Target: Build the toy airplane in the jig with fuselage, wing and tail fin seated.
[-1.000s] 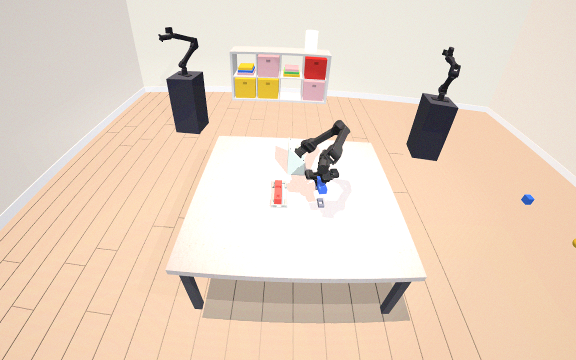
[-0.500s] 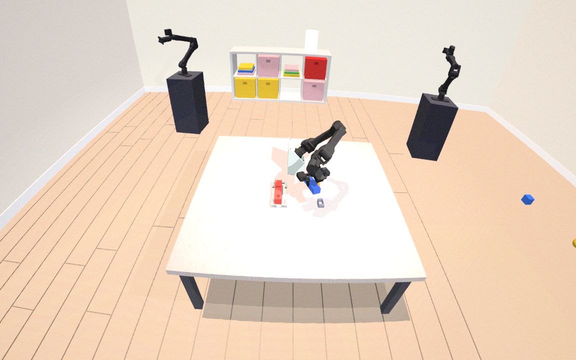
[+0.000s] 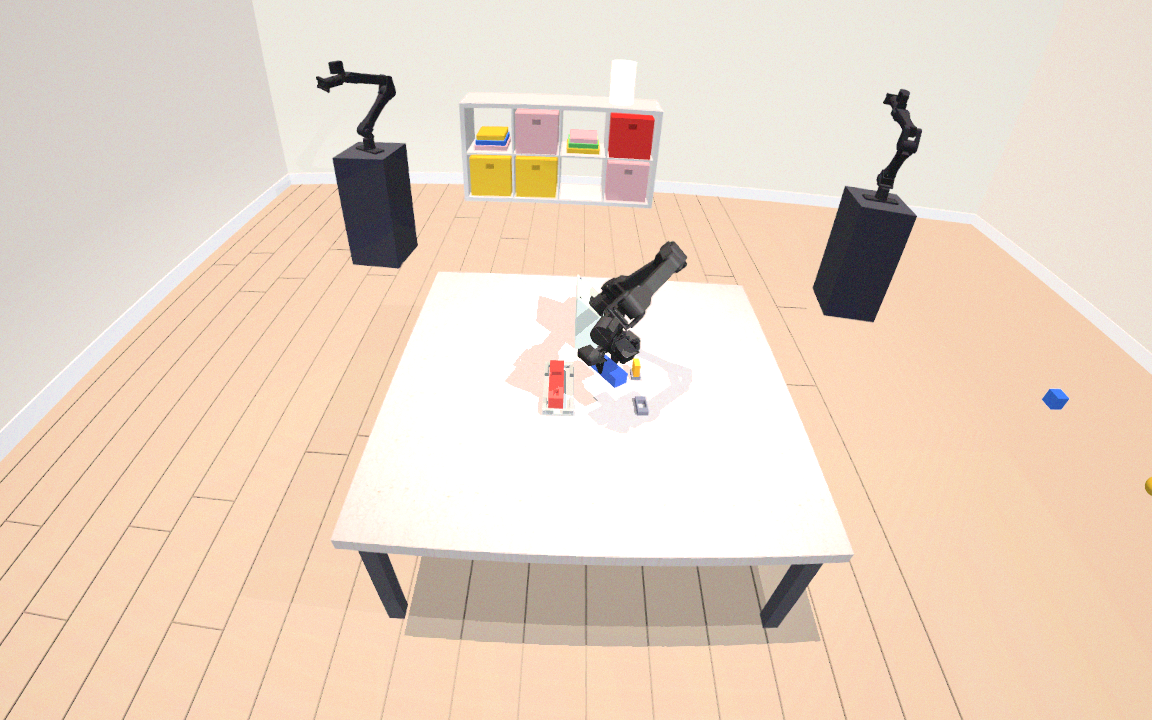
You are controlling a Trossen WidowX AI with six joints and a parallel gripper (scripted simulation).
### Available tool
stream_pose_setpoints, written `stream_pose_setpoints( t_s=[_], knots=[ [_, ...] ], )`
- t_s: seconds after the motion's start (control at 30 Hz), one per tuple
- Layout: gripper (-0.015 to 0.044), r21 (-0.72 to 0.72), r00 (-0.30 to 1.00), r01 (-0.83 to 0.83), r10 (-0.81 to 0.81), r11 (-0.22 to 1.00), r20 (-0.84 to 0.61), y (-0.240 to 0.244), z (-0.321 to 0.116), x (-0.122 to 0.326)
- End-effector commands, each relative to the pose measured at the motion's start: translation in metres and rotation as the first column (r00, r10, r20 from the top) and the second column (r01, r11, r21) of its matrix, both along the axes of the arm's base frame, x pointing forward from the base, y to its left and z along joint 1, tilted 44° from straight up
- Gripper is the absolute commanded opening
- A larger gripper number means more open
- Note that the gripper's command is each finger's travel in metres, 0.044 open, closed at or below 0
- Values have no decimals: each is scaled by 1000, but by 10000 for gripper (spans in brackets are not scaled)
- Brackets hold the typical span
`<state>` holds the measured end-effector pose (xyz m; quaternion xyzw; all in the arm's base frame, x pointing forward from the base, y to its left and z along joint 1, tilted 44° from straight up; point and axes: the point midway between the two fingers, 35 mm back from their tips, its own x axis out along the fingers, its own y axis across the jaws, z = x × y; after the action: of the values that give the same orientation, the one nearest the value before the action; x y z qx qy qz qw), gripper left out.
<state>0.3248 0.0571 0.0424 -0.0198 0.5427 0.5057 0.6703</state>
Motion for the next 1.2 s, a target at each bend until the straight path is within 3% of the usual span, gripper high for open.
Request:
stream_pose_setpoints(
  t_s=[0.0, 0.6, 1.17],
  knots=[
    [0, -2, 997, -55, 55, 998, 51, -12, -12, -2],
    [0, -4, 947, -249, 244, 969, 210, -48, -54, -17],
    [0, -38, 795, -474, 446, 880, 410, -78, -94, -41]
  ],
)
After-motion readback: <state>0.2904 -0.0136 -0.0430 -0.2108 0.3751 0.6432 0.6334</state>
